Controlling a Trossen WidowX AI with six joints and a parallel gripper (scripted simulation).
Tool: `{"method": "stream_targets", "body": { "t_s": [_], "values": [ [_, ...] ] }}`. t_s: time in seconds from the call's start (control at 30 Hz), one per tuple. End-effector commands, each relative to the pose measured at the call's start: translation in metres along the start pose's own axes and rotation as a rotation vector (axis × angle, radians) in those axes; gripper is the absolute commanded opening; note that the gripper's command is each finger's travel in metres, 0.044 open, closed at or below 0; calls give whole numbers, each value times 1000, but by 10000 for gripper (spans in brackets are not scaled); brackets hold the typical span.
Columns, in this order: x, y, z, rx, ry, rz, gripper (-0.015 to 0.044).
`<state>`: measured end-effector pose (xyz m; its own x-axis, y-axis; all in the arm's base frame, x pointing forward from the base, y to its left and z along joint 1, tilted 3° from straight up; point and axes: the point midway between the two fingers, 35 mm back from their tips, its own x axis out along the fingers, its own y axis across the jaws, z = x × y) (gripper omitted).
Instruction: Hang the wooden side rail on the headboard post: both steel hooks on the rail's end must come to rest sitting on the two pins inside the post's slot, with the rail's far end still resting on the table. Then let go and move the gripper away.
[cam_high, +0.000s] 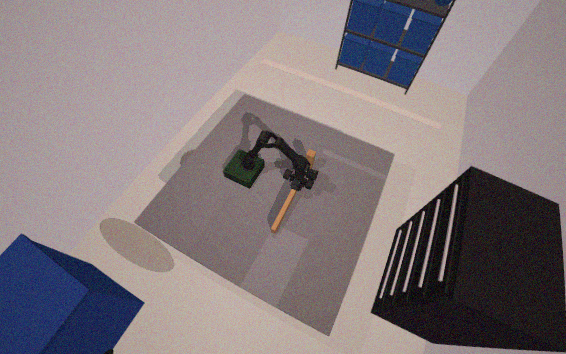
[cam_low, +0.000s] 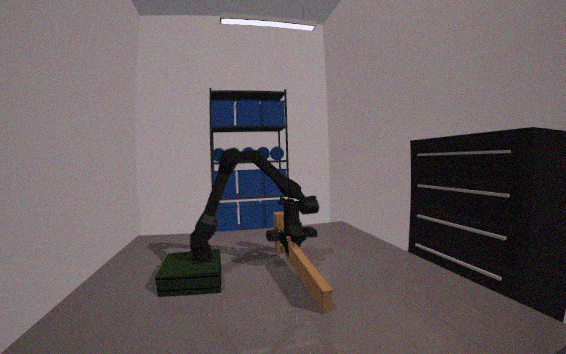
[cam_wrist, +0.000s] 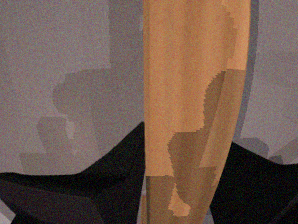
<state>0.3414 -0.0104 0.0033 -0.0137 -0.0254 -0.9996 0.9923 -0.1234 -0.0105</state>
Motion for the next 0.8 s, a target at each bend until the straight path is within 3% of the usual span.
{"method": "stream_targets", "body": {
  "t_s": [0.0, 0.77],
  "values": [
    [-1, 1, -1, 4, 2, 4, 0],
    [-1, 1, -4, 4, 2, 4, 0]
  ]
}}
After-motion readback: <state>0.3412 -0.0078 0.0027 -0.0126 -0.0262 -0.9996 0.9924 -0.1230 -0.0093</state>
